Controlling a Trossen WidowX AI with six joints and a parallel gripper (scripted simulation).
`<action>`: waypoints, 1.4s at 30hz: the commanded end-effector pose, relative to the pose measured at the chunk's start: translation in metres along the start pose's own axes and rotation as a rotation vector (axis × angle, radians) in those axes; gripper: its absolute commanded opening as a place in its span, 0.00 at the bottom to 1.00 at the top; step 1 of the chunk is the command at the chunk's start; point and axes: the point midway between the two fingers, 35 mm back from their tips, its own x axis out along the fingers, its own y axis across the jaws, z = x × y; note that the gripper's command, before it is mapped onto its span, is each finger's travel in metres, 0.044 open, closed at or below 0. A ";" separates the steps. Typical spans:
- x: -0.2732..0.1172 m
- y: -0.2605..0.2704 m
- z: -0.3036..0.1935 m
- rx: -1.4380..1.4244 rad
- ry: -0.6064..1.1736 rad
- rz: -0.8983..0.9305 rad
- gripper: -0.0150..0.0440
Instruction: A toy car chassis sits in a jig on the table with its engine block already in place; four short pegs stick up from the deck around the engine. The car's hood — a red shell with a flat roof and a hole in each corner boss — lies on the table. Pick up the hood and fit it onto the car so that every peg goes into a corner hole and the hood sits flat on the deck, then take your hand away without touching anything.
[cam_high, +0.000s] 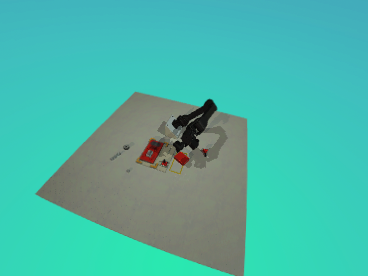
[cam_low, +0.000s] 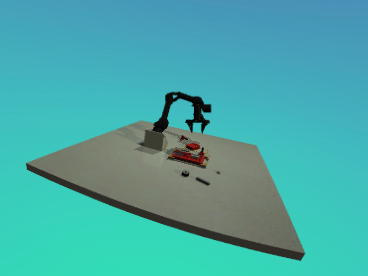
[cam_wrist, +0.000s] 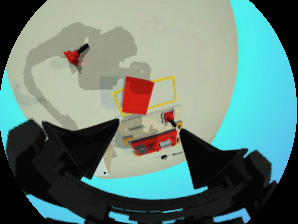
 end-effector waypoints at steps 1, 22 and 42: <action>0.042 0.020 0.009 0.062 -0.106 0.222 1.00; 0.054 0.021 0.009 0.067 -0.115 0.239 1.00; 0.070 0.023 0.010 0.067 -0.115 0.238 1.00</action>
